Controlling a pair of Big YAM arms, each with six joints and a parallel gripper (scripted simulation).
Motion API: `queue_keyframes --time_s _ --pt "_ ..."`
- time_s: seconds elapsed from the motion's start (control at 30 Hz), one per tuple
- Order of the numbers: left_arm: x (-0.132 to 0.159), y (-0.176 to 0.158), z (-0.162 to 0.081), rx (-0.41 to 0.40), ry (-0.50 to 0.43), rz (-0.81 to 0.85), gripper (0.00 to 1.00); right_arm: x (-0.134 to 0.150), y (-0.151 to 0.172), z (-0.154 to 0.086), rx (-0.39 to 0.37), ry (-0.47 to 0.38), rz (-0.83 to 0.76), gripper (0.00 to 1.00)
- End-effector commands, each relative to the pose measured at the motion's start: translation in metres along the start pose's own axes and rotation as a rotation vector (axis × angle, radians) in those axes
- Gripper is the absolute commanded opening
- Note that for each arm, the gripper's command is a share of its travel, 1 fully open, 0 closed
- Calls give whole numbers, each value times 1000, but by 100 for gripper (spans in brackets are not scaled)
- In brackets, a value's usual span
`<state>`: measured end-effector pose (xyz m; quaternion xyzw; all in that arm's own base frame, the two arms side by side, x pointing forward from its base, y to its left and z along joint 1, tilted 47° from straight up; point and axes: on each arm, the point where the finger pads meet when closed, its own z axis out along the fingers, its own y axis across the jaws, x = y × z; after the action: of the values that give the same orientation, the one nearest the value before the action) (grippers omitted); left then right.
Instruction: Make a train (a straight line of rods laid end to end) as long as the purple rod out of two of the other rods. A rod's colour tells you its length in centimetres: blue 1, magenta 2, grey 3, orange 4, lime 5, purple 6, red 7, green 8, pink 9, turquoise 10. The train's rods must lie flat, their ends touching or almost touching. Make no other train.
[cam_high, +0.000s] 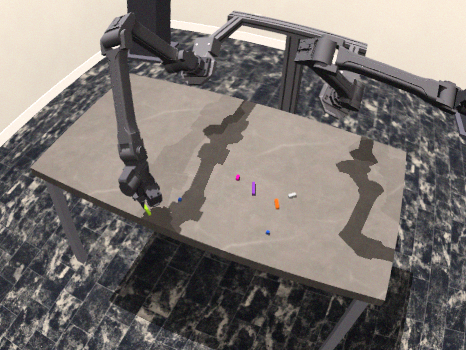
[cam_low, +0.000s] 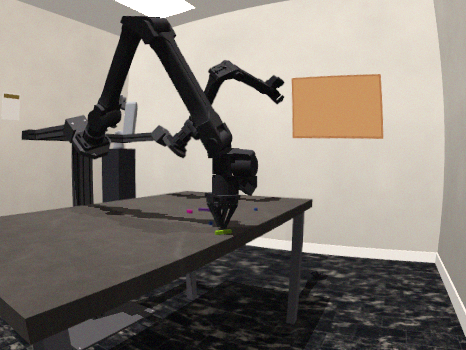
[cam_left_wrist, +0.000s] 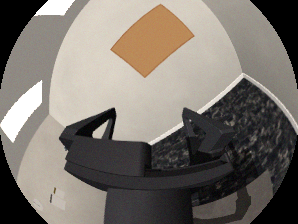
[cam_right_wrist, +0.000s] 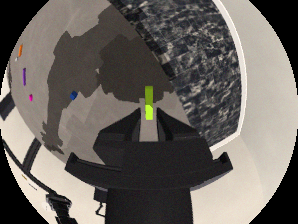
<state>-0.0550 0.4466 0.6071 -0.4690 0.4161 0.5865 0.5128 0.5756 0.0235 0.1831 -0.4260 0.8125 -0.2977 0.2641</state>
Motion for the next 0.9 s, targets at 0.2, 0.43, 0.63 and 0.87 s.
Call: queue_keyframes --time_s 0.2,0.43,0.63,0.87 --pt "-8 4 -6 -5 -23 -6 100 2 -9 -3 16 -7 -1 23" --pt "-8 4 -6 -5 -23 -6 100 2 -9 -3 16 -7 -1 23" --pt "-8 4 -6 -5 -23 -6 100 2 -9 -3 17 -7 0 23" --pt "-8 4 -6 -5 -23 -6 100 1 -11 -4 18 -8 0 23"
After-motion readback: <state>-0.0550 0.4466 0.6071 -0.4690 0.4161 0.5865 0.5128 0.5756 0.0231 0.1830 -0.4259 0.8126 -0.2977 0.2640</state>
